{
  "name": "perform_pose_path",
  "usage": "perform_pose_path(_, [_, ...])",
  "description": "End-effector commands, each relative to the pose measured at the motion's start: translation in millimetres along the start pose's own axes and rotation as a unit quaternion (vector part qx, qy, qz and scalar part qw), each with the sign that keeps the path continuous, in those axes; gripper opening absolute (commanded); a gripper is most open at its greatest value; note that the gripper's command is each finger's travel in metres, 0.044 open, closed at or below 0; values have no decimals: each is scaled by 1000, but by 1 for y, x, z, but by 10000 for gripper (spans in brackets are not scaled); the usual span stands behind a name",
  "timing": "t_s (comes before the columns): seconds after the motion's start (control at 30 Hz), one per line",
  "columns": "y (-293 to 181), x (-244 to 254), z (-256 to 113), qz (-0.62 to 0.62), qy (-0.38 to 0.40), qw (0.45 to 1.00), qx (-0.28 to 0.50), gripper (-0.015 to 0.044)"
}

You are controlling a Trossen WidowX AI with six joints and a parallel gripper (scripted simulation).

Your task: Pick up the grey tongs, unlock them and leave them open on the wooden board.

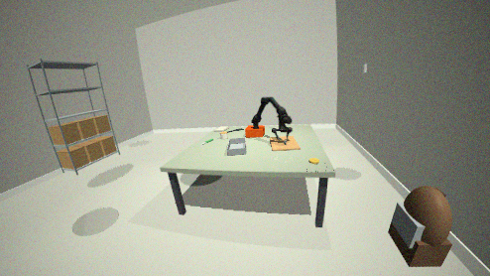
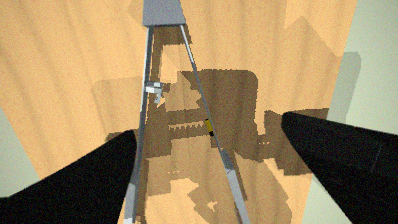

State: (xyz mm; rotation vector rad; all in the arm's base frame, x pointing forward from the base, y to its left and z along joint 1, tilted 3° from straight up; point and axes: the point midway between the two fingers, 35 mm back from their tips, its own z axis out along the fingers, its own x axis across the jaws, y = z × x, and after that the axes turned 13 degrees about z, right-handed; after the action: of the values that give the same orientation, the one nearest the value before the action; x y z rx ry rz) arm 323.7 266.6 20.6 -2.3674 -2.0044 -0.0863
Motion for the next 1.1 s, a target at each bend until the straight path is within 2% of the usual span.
perform_pose_path(0.0, [17, -40, -21, 8, 2, 1000, -3, 440])
perform_pose_path(0.2, [28, -133, -56, 8, -1, 1000, -3, 440])
perform_pose_path(0.43, [29, -136, -60, 9, -1, 1000, -3, 440])
perform_pose_path(0.67, [29, -137, -107, 18, -2, 1000, -8, 440])
perform_pose_path(1.07, [29, -137, -107, 18, -2, 1000, -8, 440])
